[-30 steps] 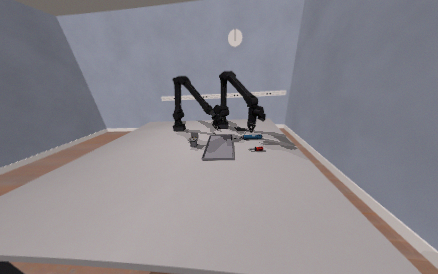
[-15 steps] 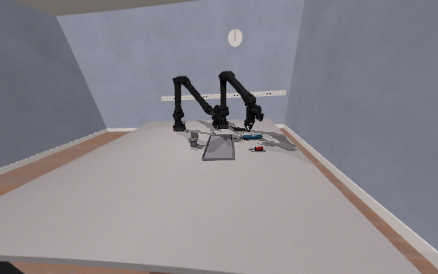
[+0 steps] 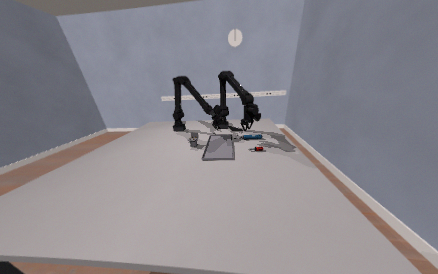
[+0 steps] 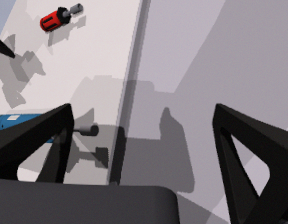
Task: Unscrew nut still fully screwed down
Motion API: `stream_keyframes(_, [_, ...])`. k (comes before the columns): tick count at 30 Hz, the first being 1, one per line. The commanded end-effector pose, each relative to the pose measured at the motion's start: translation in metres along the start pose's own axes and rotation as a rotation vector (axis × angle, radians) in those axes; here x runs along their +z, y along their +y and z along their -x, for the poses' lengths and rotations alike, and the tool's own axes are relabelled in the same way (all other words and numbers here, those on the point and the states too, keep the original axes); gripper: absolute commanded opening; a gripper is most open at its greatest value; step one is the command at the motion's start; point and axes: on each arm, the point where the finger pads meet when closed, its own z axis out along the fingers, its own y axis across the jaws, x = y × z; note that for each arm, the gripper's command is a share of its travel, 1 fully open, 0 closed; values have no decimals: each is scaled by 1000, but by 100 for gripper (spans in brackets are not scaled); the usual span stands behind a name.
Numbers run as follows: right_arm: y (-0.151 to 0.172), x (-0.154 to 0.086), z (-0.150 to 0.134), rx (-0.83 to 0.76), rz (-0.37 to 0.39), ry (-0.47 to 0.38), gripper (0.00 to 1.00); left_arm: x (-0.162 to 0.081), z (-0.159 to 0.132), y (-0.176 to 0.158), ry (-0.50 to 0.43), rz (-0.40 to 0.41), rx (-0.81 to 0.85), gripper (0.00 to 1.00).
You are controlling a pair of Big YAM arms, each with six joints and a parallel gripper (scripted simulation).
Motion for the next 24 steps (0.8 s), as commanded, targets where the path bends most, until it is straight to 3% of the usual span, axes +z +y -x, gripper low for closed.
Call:
stream_keyframes(1, [17, -1, 10, 31, 23, -15, 86, -29, 16, -24, -56, -22, 133, 65])
stream_keyframes(6, [17, -1, 10, 31, 23, -15, 86, -41, 11, -37, -71, -23, 255, 65])
stream_keyframes(11, [17, -1, 10, 31, 23, -15, 86, -23, 5, -28, -39, -12, 233, 65])
stream_keyframes(14, [17, -1, 10, 31, 23, -15, 86, -44, 8, -44, -73, -20, 328, 65])
stream_keyframes(19, [17, -1, 10, 31, 23, -15, 86, -44, 1, -56, -62, -13, 451, 65])
stream_keyframes(22, [17, -1, 10, 31, 23, -15, 86, -56, -2, -63, -81, -16, 523, 65])
stream_keyframes(24, [17, -1, 10, 31, 23, -15, 86, -49, -4, -65, -65, -11, 548, 65])
